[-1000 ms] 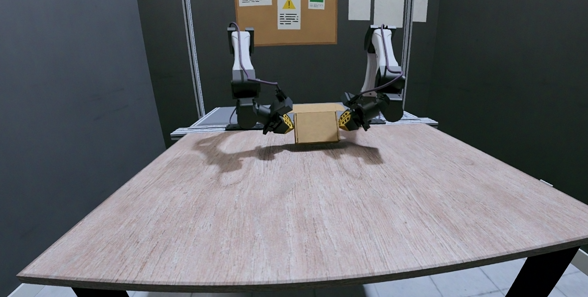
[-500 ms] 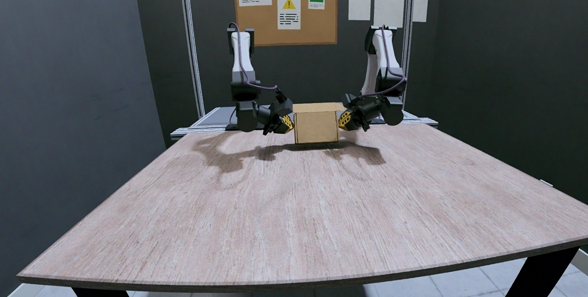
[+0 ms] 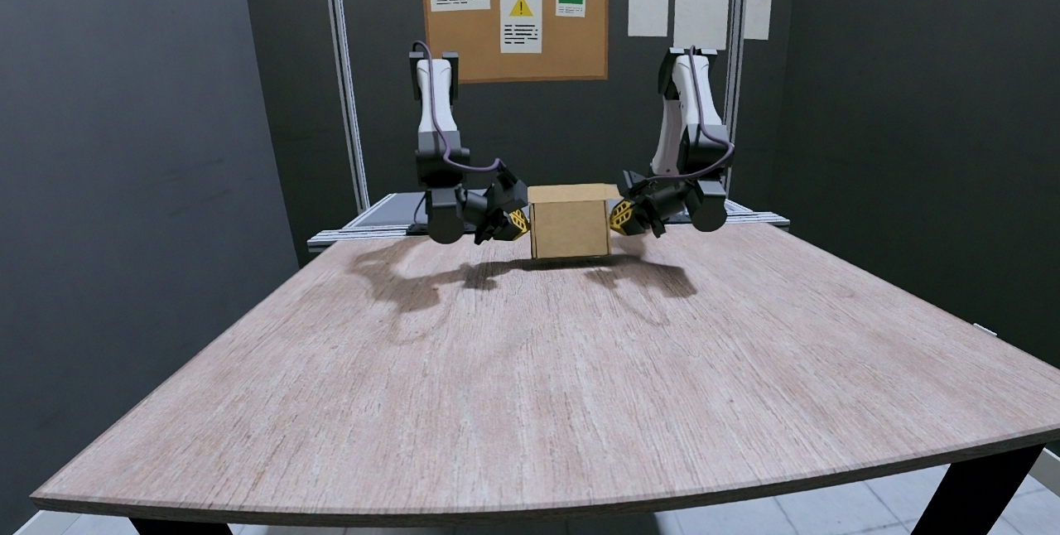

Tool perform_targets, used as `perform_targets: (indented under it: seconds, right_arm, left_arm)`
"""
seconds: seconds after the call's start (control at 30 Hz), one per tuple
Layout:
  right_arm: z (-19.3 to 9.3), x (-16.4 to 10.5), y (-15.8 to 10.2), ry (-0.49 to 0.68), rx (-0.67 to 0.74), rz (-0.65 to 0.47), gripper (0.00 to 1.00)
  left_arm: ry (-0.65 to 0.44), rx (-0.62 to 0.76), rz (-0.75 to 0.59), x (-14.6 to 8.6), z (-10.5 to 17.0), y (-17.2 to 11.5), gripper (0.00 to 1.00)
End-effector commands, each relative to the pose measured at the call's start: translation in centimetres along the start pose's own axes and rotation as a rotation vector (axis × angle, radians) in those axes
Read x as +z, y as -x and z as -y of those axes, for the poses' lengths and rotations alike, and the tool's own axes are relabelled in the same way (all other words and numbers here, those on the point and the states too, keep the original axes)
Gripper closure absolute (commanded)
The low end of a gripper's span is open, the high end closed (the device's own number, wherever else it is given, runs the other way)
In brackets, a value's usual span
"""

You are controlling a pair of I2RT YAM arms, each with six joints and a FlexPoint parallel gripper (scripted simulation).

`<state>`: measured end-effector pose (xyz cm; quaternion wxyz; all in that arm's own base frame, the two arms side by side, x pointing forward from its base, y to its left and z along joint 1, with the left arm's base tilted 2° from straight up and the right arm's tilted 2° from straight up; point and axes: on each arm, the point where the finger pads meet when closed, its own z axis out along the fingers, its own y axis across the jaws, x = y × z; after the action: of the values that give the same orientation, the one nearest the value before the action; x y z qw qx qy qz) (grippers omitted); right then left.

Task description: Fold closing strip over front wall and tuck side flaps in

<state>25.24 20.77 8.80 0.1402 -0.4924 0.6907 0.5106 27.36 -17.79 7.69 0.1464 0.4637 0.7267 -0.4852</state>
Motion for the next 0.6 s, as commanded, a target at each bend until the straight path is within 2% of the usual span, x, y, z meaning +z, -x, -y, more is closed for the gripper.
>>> perform_targets:
  seconds: [0.0, 0.57]
  right_arm:
    - [-0.33, 0.21, 1.26, 0.048, 0.003, 0.052, 1.0]
    - [-0.5, 0.27, 1.13, 0.085, 0.066, 0.052, 1.0]
  left_arm:
    - [-0.048, 0.004, 0.054, 0.34, 0.33, 1.43, 1.0]
    - [-0.087, -0.057, 0.051, 0.44, 0.5, 1.31, 1.0]
